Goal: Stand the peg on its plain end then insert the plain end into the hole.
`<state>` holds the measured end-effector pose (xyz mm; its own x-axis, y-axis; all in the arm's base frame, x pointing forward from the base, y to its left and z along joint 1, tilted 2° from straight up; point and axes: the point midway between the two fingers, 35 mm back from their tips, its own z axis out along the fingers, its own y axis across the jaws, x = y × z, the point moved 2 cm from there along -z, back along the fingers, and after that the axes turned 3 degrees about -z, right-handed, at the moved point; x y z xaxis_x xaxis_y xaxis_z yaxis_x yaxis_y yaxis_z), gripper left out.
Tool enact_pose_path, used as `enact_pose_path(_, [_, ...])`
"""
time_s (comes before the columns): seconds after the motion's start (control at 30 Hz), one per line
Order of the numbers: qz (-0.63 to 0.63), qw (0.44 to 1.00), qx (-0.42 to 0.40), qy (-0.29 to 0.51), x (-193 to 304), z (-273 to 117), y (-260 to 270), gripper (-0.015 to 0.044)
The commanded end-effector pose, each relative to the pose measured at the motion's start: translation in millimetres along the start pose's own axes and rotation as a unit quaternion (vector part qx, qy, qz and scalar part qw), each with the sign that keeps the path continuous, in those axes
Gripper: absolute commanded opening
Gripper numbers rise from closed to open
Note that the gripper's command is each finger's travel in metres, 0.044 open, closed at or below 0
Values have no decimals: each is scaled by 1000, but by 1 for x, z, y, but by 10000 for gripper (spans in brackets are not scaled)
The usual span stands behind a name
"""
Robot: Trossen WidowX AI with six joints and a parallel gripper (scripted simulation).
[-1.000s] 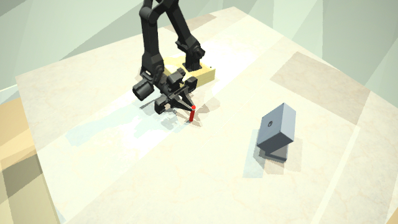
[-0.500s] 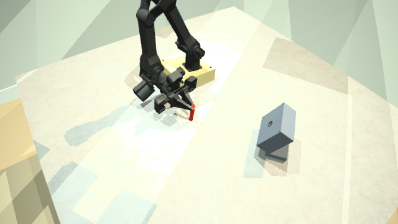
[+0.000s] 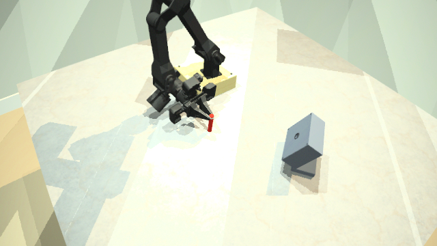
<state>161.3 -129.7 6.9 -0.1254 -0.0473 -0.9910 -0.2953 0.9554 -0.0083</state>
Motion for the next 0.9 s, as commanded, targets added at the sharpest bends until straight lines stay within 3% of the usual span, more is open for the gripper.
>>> enact_pose_path(0.0, [0,1000,0,0,1,-1,0,51])
enact_pose_path(0.47, [2,1000,4,-6,3,-4,2,51])
enact_pose_path(0.6, [2,1000,5,-7,1,-4,2,130])
enact_pose_path(0.87, [2,1000,5,-7,1,-4,2,130])
